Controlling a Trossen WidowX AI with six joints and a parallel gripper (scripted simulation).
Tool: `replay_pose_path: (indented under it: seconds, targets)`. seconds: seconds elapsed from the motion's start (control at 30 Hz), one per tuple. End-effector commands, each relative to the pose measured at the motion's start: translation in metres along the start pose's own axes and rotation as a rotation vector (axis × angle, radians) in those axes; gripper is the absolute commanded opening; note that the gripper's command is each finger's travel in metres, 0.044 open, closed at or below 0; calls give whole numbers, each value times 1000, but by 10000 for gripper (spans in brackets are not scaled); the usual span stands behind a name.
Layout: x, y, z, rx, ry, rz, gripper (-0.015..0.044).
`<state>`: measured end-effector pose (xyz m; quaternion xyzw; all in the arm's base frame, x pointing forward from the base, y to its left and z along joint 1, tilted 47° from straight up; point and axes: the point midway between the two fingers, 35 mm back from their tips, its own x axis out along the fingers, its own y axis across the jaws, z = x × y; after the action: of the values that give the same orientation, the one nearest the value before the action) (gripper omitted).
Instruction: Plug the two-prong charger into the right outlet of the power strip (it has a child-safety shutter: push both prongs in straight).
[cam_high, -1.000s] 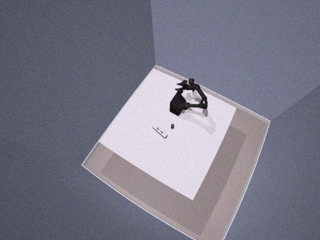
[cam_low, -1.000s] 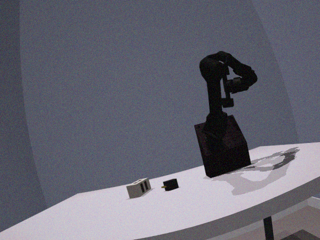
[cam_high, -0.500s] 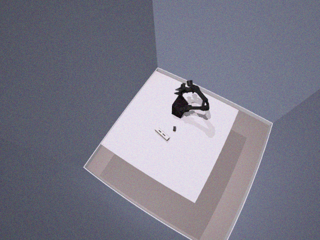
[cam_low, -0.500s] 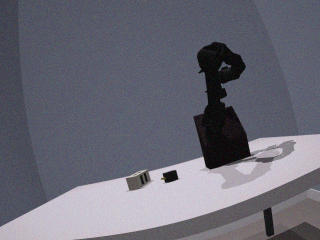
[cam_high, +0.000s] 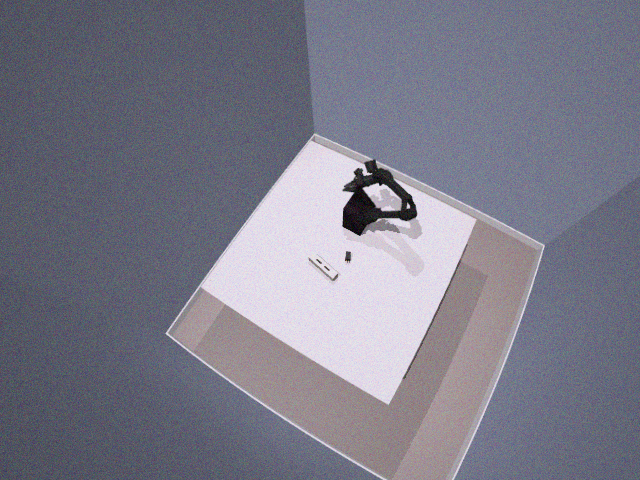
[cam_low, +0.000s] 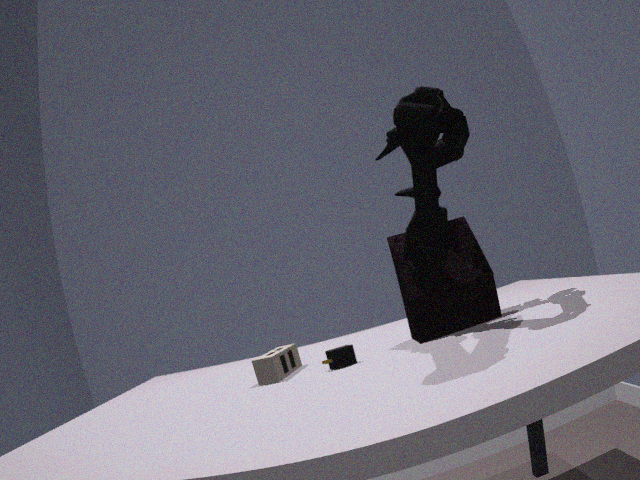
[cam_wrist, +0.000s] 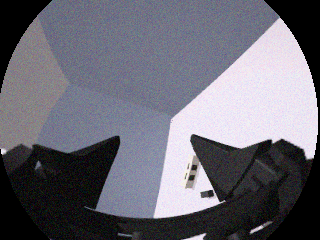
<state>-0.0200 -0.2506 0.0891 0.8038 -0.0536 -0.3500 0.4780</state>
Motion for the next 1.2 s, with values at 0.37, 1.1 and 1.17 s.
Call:
replay_pose_path:
  seconds: [0.37,1.1,1.17]
  targets:
    - [36,2,-27,-188,153,-85,440]
    - [81,-2,-74,-439,387,-189,440]
    - [84,-3,-78,-464,410,-196,440]
